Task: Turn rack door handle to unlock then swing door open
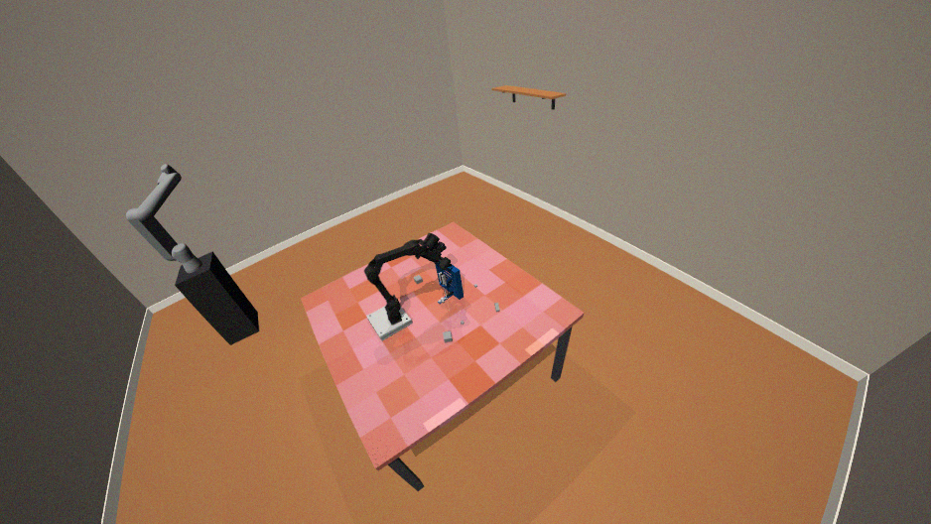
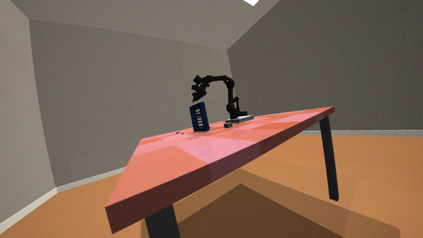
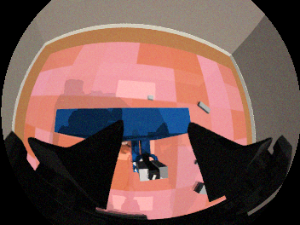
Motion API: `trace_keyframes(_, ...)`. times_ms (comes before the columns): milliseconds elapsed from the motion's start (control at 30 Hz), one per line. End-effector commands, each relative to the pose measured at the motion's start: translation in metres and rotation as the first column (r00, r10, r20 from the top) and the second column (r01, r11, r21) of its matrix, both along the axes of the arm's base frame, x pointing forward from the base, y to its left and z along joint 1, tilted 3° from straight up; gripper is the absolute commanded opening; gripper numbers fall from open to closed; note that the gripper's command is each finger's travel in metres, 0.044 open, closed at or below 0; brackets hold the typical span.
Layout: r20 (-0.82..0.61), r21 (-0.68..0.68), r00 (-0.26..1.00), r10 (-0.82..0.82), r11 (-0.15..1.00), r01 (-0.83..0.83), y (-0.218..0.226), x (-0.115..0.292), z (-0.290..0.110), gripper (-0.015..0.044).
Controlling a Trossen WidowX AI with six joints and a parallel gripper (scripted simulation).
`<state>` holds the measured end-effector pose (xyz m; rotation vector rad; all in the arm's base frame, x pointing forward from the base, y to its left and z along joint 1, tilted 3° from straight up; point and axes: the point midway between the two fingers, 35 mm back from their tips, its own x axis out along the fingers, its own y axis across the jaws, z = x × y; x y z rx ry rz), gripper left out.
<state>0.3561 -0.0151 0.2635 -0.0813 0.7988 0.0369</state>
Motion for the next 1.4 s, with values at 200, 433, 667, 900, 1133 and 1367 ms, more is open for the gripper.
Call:
trace_keyframes(200, -0.209, -0.002, 0.978, 0.022, 1.000, -0.023, -0.005, -0.008, -0.009, 0.0298)
trace_keyframes(433, -0.343, 0.005, 0.938, 0.037, 0.999, -0.037, -0.008, -0.017, -0.013, 0.0298)
trace_keyframes(667, -0.470, 0.020, 0.881, 0.054, 0.998, -0.051, -0.010, -0.028, -0.014, 0.0298)
trace_keyframes(900, -0.563, 0.037, 0.824, 0.071, 0.997, -0.060, -0.011, -0.038, -0.014, 0.0298)
trace_keyframes(1133, -0.568, 0.036, 0.820, 0.070, 0.998, -0.060, -0.011, -0.037, -0.017, 0.0298)
trace_keyframes(1367, -0.582, 0.034, 0.810, 0.069, 0.998, -0.060, -0.011, -0.035, -0.029, 0.0298)
